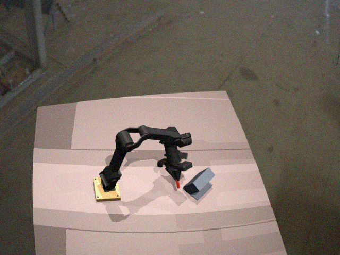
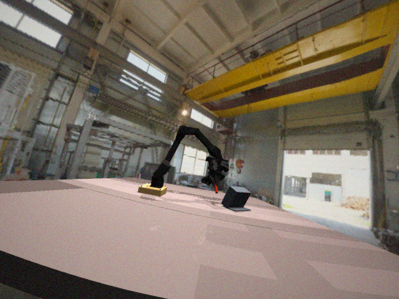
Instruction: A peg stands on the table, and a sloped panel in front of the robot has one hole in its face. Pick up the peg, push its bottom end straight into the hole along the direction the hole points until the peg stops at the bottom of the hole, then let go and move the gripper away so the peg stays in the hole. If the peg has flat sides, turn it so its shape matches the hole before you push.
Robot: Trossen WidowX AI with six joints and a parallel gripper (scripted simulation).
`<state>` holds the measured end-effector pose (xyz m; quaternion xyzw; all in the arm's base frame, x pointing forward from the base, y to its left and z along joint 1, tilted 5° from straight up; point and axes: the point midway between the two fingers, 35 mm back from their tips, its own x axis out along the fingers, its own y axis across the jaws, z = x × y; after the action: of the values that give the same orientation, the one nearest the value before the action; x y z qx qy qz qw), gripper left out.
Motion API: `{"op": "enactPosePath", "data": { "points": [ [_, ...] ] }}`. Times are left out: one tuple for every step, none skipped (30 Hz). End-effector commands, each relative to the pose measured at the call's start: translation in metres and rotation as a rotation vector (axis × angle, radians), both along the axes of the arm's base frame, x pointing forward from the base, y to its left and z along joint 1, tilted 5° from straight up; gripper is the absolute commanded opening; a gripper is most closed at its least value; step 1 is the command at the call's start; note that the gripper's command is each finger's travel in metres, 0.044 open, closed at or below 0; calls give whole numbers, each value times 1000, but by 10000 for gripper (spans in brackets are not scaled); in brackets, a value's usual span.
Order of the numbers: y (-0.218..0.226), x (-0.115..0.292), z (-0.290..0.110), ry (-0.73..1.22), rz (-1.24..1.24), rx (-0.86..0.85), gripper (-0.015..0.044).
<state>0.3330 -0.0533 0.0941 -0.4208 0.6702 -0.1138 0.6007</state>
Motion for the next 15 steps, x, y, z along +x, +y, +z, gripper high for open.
{"op": "enactPosePath", "data": {
  "points": [
    [5, 4, 0, 10, 35, -25, 0],
    [6, 4, 0, 14, 44, -31, 0],
    [7, 5, 0, 17, 53, -37, 0],
    [8, 6, 0, 20, 61, -43, 0],
    [9, 6, 0, 23, 70, -49, 0],
    [11, 7, 0, 27, 78, -55, 0],
    [12, 8, 0, 30, 87, -61, 0],
    [13, 8, 0, 33, 96, -66, 0],
    [14, 9, 0, 36, 104, -72, 0],
    [16, 9, -1, 40, 113, -79, 0],
    [17, 10, -1, 43, 121, -85, 0],
    [18, 11, -1, 46, 130, -91, 0],
    [19, 11, -1, 49, 138, -97, 0],
    [21, 12, -1, 52, 147, -103, 0],
    [22, 12, -1, 55, 155, -109, 0]
  ]
}}
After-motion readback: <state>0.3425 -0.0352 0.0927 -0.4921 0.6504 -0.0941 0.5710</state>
